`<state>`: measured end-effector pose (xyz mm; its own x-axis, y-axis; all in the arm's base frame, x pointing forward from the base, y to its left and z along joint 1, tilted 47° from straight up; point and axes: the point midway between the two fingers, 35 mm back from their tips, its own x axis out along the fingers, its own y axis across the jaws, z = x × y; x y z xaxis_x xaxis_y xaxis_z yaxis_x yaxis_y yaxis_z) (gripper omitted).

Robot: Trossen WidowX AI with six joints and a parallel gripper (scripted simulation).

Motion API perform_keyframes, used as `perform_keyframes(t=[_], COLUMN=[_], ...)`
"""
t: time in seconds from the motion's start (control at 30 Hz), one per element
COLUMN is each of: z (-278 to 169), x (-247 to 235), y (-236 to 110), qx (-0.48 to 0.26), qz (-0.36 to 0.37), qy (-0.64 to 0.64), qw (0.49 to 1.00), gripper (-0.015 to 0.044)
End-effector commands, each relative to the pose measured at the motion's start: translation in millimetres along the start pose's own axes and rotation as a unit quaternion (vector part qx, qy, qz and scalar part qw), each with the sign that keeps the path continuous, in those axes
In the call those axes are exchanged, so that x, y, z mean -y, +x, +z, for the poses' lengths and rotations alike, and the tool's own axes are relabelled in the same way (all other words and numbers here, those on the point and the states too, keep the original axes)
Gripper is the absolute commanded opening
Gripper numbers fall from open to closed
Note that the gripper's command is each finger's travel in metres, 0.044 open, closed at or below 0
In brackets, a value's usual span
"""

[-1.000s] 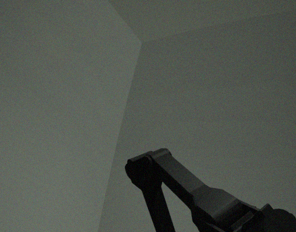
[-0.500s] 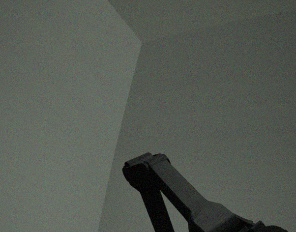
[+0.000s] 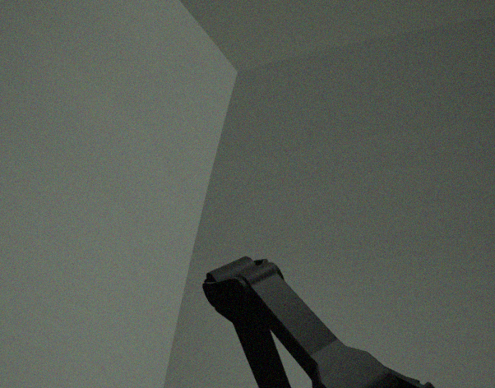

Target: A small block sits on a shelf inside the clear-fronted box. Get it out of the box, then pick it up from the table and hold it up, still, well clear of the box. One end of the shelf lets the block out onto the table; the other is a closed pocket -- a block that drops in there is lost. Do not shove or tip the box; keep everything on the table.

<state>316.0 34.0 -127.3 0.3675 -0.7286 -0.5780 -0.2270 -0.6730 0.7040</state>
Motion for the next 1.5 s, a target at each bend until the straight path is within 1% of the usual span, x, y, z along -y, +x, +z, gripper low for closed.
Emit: perform_keyframes(t=[0.0,0.07,0.43,0.67,1.07,1.47], z=[0.0,-1.5,-24.1,-25.3,-16.7,4.9], x=[-0.3,0.1,1.2,0.7,-6.5,-21.1], y=[0.4,-2.3,-53.8,-60.8,-123.3,-178.3], qx=[-0.001,-0.001,0.000,0.000,-0.014,-0.038], qz=[0.001,0.001,-0.002,-0.006,-0.077,-0.143], qy=[-0.001,-0.001,0.000,-0.007,-0.145,-0.284], qw=[1.000,1.000,1.000,1.000,0.986,0.947], gripper=[0.0055,0.0003,0.0000,0.0000,0.0000,0.0000])
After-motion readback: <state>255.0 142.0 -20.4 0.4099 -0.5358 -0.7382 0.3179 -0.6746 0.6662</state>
